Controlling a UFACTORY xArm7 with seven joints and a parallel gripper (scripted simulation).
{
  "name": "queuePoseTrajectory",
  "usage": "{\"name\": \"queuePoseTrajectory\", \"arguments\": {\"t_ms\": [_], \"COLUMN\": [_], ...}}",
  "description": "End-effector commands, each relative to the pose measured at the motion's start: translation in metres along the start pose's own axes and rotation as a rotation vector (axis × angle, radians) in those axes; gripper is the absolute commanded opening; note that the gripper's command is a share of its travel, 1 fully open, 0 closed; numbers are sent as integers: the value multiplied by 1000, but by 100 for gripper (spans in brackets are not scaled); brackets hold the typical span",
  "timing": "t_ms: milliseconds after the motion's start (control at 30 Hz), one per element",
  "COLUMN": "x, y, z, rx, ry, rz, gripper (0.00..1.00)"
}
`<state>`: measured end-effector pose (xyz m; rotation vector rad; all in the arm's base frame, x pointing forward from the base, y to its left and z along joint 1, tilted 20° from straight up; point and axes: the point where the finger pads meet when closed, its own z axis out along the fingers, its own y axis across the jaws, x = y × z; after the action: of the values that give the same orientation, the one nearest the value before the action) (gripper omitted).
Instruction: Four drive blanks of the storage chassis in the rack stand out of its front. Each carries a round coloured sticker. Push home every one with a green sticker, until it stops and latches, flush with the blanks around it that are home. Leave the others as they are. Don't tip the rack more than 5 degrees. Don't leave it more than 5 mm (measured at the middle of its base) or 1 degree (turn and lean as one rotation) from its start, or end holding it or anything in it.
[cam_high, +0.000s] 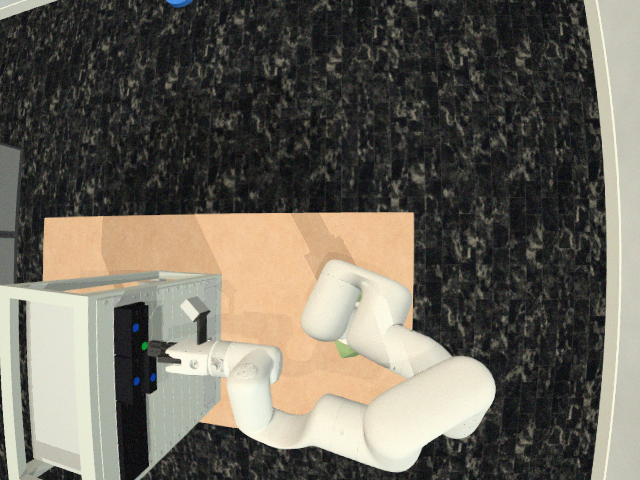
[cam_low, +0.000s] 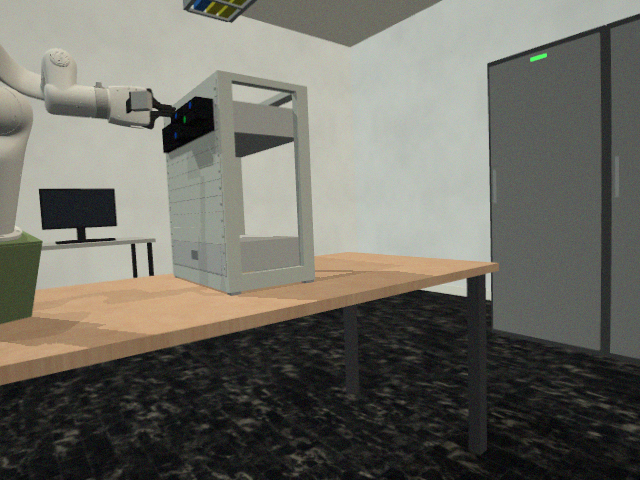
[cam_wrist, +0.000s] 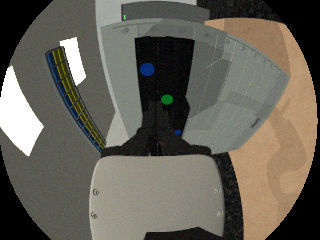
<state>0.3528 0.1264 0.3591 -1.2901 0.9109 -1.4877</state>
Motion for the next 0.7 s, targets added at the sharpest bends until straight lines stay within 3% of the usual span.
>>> {"name": "queuePoseTrajectory", "arguments": {"t_ms": [0,167,433,667], "x": [-1,3,30,34], "y": [-1,1,18,20], "z": [0,-3,-28,-31], "rx": [2,2,2,2], "ry": [-1,-1,-1,-1], "rz": [1,1,1,1], "gripper": [0,0,0,0]}}
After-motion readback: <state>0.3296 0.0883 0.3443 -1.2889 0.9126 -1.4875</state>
